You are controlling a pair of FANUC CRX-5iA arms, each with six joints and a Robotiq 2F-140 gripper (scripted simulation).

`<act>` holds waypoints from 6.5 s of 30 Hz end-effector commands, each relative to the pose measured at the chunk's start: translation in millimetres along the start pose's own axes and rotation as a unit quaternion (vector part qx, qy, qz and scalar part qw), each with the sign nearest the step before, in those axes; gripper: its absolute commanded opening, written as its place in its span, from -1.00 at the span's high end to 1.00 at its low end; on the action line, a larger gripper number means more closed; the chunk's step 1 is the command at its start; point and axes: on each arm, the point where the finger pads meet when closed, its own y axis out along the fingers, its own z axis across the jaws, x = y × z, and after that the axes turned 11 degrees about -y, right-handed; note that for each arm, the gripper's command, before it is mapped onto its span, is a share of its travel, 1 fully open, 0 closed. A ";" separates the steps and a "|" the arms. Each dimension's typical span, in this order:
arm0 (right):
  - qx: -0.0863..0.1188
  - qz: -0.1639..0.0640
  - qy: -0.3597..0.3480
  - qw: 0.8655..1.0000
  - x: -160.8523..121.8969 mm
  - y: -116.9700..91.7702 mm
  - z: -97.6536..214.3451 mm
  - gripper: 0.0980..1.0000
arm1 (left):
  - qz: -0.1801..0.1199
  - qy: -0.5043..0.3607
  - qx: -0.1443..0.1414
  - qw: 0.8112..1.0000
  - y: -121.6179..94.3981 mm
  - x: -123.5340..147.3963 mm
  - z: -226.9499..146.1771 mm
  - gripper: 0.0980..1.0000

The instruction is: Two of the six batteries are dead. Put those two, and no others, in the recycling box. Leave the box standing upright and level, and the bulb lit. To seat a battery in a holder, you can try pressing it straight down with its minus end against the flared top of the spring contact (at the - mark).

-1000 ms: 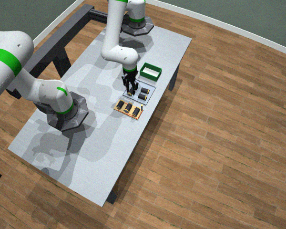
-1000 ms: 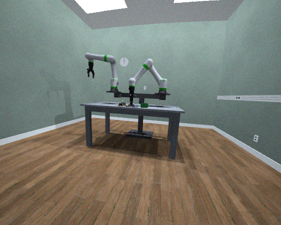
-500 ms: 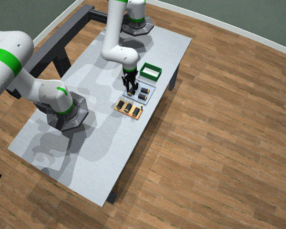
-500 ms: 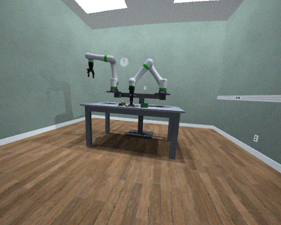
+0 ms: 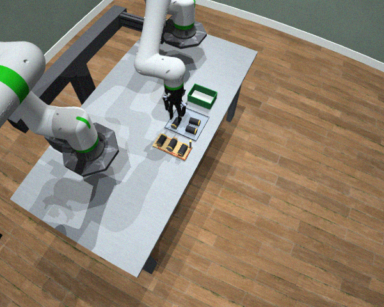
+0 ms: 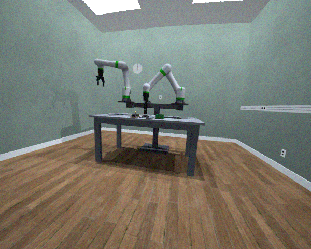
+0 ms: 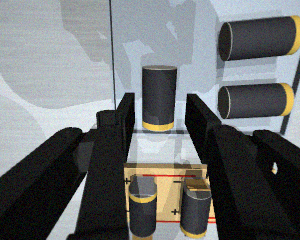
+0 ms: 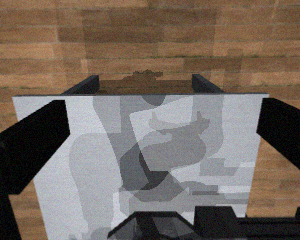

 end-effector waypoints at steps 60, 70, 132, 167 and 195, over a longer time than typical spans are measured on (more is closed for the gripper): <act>0.000 0.001 0.000 1.000 -0.2 -0.9 0.2 -1.00 | -0.001 0.000 0.000 1.000 -75.2 132.6 -41.7 0.41; 0.000 0.001 0.000 1.000 -0.2 -0.9 0.2 -1.00 | -0.001 0.000 0.000 1.000 -75.2 132.6 -41.7 0.41; 0.000 0.001 0.000 1.000 -0.2 -0.9 0.2 -1.00 | -0.001 0.000 0.000 1.000 22.7 132.8 -41.7 0.41; 0.000 0.001 0.000 1.000 -0.2 -0.9 0.2 -1.00 | -0.001 0.000 0.000 1.000 32.7 132.8 -41.7 0.68; 0.000 0.001 0.000 1.000 -0.2 -0.9 0.2 -1.00 | -0.001 0.000 0.000 1.000 -5.1 132.7 -41.7 0.68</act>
